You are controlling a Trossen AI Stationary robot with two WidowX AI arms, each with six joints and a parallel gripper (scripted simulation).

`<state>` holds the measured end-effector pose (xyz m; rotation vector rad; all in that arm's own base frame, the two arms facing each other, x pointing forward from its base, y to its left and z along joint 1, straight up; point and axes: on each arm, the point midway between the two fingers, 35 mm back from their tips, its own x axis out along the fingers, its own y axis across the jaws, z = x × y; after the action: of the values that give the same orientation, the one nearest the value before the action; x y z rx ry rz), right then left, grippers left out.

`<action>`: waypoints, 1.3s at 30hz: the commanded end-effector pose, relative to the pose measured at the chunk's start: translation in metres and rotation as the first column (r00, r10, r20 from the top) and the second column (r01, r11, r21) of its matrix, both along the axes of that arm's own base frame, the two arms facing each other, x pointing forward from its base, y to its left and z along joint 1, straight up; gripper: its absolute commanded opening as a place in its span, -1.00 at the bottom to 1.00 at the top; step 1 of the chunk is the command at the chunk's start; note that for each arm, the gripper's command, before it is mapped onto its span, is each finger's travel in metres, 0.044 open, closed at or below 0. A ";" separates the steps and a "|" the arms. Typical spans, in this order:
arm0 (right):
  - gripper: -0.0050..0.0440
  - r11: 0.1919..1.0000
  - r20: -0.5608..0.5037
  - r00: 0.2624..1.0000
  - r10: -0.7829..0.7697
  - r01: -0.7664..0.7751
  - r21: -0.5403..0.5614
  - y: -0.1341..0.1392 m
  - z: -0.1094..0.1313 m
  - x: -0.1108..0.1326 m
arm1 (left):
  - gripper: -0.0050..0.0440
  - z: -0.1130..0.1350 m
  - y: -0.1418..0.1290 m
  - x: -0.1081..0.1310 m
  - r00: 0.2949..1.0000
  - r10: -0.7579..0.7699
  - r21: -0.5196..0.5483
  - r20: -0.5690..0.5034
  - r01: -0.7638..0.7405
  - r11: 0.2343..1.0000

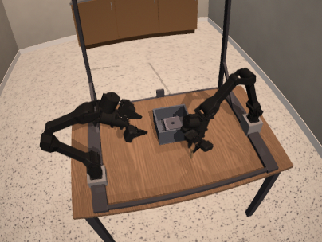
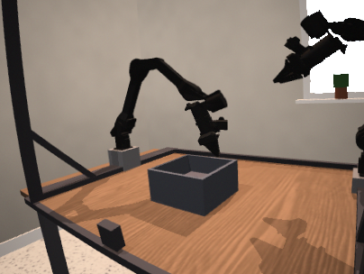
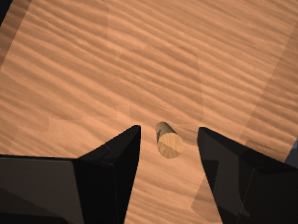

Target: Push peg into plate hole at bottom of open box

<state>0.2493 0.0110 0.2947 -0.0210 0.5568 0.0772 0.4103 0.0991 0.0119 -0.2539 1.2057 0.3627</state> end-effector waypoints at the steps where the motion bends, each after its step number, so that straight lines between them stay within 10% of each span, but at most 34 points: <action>1: 1.00 1.000 0.012 1.000 0.003 -0.003 -0.001 0.001 0.005 0.000 | -0.10 -0.001 0.003 0.004 1.000 -0.002 0.003 0.013 0.002 1.000; 26: 1.00 1.000 0.012 1.000 0.003 -0.003 -0.001 0.001 0.005 0.000 | -0.69 0.002 0.003 0.007 1.000 0.000 0.006 0.027 0.000 1.000; 39: 1.00 1.000 0.012 1.000 0.003 -0.003 -0.001 0.001 0.005 0.000 | -0.69 0.048 -0.002 0.014 0.999 -0.004 0.015 0.046 0.003 1.000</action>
<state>0.2493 0.0110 0.2947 -0.0210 0.5568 0.0772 0.4158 0.1007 0.0436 -0.2530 1.1860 0.3623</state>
